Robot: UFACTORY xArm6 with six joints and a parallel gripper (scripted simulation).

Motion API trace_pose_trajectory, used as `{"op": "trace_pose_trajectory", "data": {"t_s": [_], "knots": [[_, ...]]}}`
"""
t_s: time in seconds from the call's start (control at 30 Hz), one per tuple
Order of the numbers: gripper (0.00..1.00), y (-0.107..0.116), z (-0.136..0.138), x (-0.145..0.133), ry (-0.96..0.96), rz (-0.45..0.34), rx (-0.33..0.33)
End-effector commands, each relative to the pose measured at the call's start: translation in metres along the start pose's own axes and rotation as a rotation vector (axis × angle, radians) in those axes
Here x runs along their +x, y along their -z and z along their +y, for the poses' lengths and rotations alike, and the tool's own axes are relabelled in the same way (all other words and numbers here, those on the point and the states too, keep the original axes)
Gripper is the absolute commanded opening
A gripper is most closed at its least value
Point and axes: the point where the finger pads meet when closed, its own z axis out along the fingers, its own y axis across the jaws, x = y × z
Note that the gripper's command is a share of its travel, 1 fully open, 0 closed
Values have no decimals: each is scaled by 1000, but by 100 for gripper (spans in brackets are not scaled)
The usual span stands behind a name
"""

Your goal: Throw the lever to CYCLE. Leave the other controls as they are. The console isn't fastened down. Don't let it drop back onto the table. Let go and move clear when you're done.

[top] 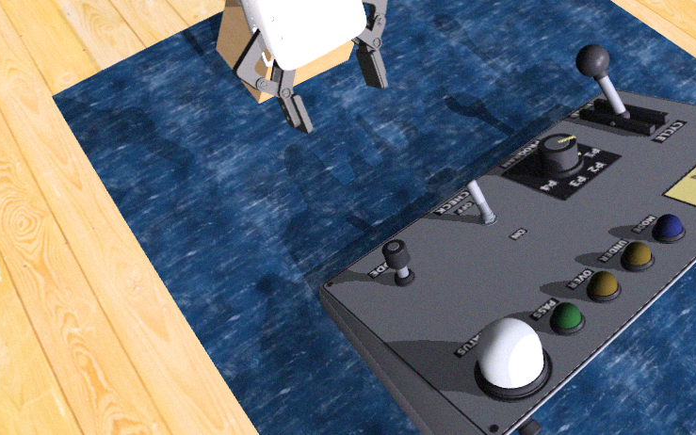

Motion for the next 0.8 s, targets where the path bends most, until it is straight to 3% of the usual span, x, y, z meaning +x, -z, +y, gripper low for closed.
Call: {"op": "trace_pose_trajectory", "data": {"t_s": [0.0, 0.77], "knots": [[100, 1, 1, 1, 2, 2, -2], [100, 4, 1, 1, 2, 2, -2]]}}
